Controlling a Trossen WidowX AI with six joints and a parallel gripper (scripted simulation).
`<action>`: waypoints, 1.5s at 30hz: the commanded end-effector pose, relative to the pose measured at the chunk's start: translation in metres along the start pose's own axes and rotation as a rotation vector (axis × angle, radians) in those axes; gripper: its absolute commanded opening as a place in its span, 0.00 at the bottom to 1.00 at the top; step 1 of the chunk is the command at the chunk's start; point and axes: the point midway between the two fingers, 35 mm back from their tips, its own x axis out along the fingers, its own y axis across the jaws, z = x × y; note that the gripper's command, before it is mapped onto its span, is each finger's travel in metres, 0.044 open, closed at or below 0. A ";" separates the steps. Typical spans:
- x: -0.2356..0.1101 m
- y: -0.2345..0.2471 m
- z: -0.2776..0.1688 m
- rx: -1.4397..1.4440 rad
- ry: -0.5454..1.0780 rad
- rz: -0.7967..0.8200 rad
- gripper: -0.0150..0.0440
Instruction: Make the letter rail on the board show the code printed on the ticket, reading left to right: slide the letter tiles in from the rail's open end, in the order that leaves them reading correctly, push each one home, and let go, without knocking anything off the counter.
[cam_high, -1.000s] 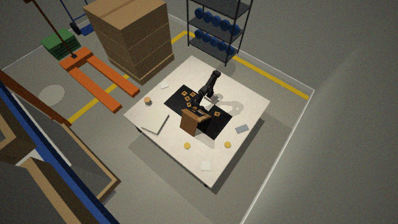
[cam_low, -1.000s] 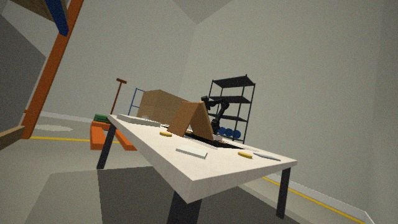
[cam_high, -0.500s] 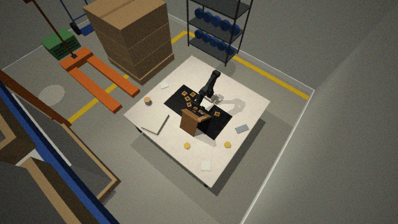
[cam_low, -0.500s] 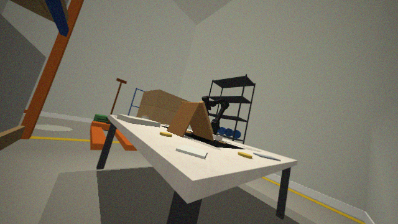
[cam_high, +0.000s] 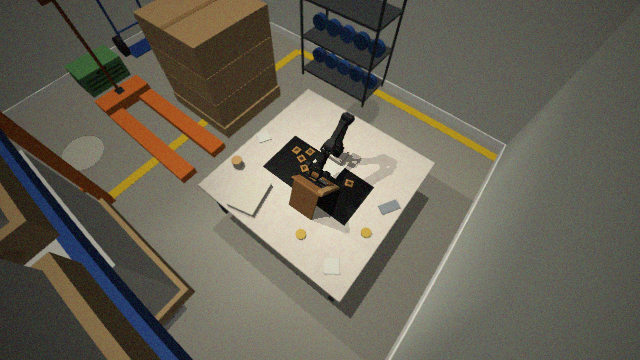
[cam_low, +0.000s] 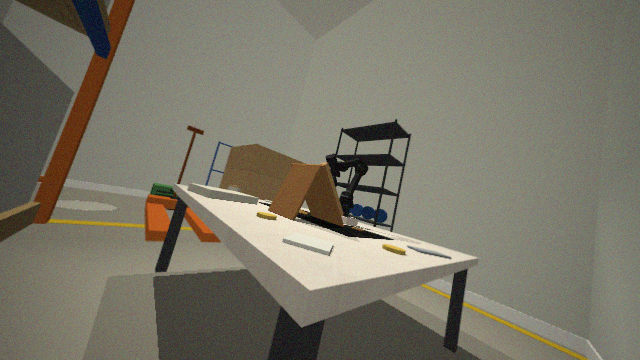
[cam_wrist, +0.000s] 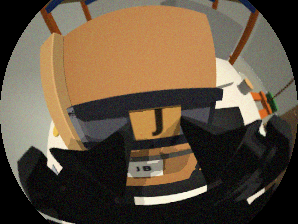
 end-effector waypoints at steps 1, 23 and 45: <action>0.000 0.002 0.000 0.004 0.001 -0.003 0.25; 0.001 0.014 -0.001 0.004 0.001 -0.002 0.25; 0.000 0.025 0.000 0.005 0.001 -0.001 0.25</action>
